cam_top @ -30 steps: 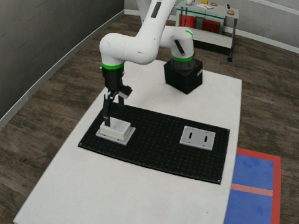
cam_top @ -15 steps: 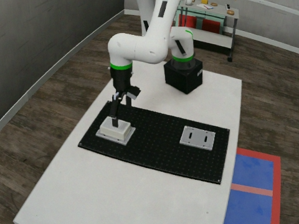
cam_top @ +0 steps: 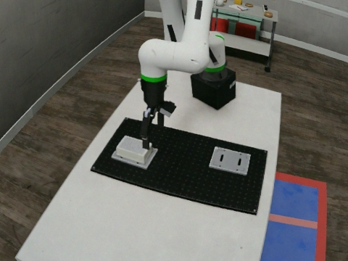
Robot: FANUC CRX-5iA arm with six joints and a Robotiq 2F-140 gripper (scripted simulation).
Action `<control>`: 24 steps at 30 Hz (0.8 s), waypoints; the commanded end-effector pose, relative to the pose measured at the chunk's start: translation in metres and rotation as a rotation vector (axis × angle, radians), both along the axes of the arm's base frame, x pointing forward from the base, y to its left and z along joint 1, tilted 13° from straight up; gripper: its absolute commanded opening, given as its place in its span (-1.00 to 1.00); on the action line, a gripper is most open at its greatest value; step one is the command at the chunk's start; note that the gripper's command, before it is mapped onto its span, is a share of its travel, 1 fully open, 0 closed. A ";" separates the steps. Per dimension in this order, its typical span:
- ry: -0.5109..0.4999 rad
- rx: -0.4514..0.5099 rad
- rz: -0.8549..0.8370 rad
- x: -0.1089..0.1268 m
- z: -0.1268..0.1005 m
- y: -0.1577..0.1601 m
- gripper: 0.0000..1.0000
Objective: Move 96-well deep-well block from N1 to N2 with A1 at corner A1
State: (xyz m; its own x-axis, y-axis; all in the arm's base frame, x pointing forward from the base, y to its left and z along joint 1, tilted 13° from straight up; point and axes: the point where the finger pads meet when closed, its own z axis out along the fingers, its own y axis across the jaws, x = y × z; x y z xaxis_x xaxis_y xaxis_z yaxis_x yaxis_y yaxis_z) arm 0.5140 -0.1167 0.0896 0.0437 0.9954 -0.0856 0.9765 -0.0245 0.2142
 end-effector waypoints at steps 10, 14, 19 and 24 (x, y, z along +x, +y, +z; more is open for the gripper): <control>-0.002 -0.001 0.000 -0.009 -0.005 0.037 1.00; -0.002 -0.001 0.000 -0.009 -0.005 0.037 1.00; -0.002 -0.001 0.000 -0.009 -0.005 0.037 1.00; -0.002 -0.001 0.000 -0.009 -0.005 0.037 1.00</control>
State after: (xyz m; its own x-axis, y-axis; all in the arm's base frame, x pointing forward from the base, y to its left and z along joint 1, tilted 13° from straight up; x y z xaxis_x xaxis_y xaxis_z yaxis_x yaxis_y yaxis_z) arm 0.5050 -0.0799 0.0843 0.0445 0.9952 -0.0866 0.9764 -0.0249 0.2147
